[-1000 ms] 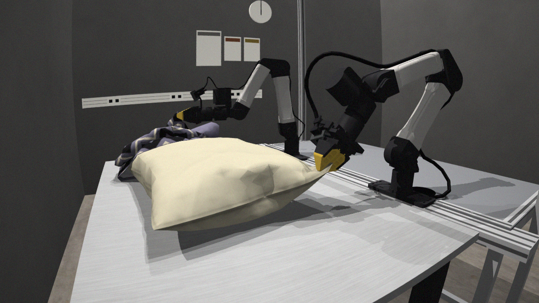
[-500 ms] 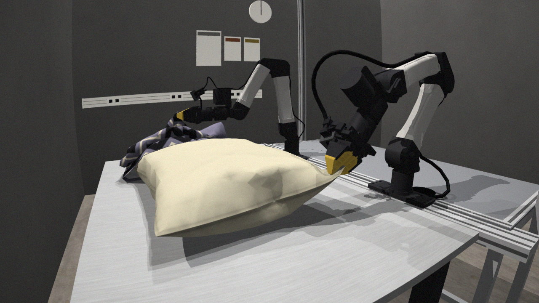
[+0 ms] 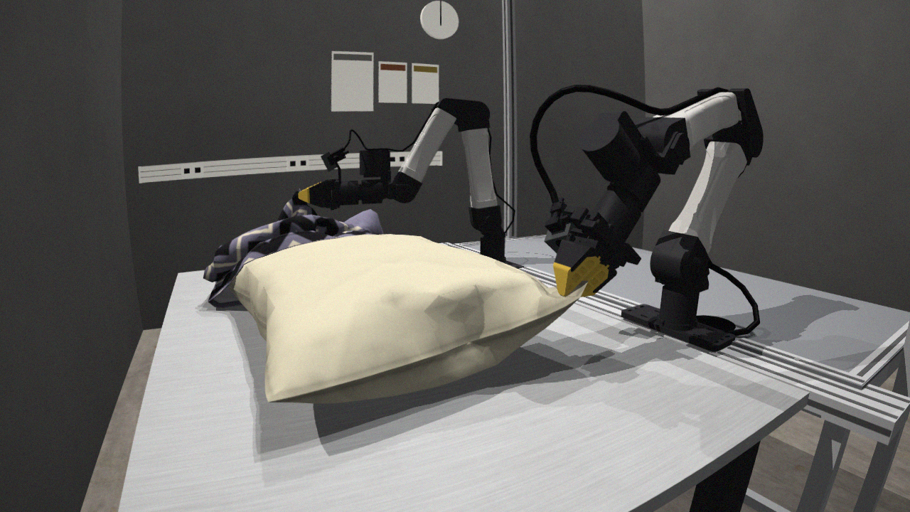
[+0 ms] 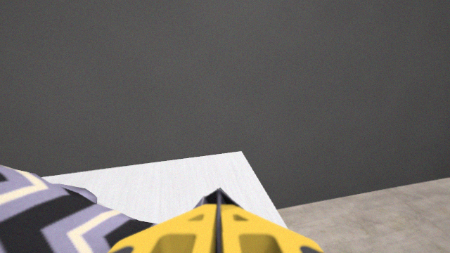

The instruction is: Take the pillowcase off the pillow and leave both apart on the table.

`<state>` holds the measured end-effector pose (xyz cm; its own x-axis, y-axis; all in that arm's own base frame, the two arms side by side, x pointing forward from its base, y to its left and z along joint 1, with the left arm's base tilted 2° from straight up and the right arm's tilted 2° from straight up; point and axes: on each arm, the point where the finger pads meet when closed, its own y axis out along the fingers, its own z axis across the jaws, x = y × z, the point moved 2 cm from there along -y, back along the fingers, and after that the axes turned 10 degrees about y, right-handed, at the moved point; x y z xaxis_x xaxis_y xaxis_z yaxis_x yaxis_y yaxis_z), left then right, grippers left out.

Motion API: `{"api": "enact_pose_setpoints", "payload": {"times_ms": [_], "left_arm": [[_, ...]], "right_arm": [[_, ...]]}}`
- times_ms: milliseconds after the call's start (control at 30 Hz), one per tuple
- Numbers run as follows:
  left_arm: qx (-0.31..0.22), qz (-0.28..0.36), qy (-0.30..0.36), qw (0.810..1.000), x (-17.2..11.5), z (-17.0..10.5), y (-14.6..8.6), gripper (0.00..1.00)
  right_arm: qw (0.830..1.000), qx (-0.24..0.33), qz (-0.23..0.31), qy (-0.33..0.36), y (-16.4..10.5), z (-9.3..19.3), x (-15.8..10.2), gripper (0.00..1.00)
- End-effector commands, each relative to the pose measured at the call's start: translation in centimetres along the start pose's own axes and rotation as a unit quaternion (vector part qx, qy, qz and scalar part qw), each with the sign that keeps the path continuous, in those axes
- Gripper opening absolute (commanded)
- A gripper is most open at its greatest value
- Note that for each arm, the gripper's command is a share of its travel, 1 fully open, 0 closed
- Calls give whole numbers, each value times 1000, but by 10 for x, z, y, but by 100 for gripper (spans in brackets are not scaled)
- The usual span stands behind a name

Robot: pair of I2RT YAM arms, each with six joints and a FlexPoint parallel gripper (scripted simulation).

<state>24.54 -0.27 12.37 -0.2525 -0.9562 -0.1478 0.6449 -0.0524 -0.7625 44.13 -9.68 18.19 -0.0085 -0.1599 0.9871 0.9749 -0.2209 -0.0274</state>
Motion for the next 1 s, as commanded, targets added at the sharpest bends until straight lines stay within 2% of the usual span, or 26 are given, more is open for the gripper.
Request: {"api": "enact_pose_setpoints", "payload": {"times_ms": [0,233,700,800,967], "left_arm": [[13,-1,9,1000,1,6,0,0],[-18,-1,1,1000,-9,8,-4,0],[-137,-14,1,990,-34,6,-4,0],[-142,-15,1,990,-34,6,-3,0],[-187,-22,1,982,-43,5,-3,0]], "right_arm": [[1000,4,-1,-1,5,2,-1,0],[1000,4,-1,-1,5,2,-1,0],[1000,4,-1,-1,5,2,-1,0],[1000,4,-1,-1,5,2,-1,0],[1000,4,-1,-1,5,2,-1,0]]}}
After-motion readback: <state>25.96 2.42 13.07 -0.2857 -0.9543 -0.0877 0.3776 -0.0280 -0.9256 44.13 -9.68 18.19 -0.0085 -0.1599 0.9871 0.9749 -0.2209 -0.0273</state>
